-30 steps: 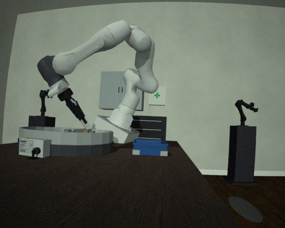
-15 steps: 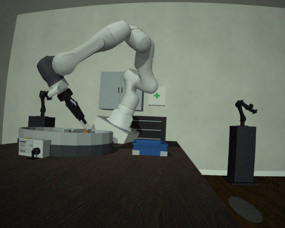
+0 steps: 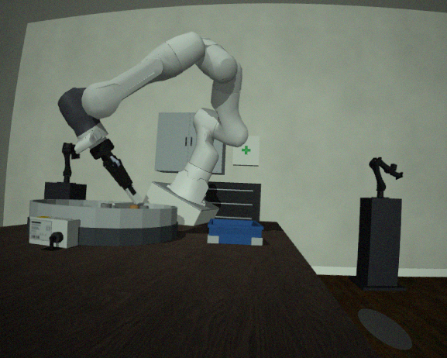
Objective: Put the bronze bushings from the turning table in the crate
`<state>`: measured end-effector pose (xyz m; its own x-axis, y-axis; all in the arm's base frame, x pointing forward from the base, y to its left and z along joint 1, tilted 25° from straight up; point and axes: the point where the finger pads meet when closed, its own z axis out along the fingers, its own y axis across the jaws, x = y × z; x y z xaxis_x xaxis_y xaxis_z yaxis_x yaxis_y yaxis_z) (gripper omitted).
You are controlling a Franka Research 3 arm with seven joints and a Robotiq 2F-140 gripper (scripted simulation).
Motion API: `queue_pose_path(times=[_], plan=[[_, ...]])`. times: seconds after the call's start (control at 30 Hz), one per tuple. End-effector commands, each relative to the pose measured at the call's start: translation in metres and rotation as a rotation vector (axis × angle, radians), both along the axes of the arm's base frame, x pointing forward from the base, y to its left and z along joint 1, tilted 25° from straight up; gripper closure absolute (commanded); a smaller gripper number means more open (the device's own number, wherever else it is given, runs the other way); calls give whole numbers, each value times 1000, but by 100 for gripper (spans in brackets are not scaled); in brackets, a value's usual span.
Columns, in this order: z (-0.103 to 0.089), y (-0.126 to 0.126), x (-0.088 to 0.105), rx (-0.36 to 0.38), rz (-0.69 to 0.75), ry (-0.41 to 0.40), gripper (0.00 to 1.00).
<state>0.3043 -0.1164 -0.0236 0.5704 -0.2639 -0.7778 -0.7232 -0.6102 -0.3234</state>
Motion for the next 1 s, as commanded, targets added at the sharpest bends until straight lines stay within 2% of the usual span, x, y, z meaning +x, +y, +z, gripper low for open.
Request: queue_pose_path(times=[0.0, 0.43, 0.97], plan=[[-1, -1, 1, 0, 1, -7, 94], [-11, 4, 2, 0, 1, -7, 94], [-11, 4, 2, 0, 1, -7, 94]])
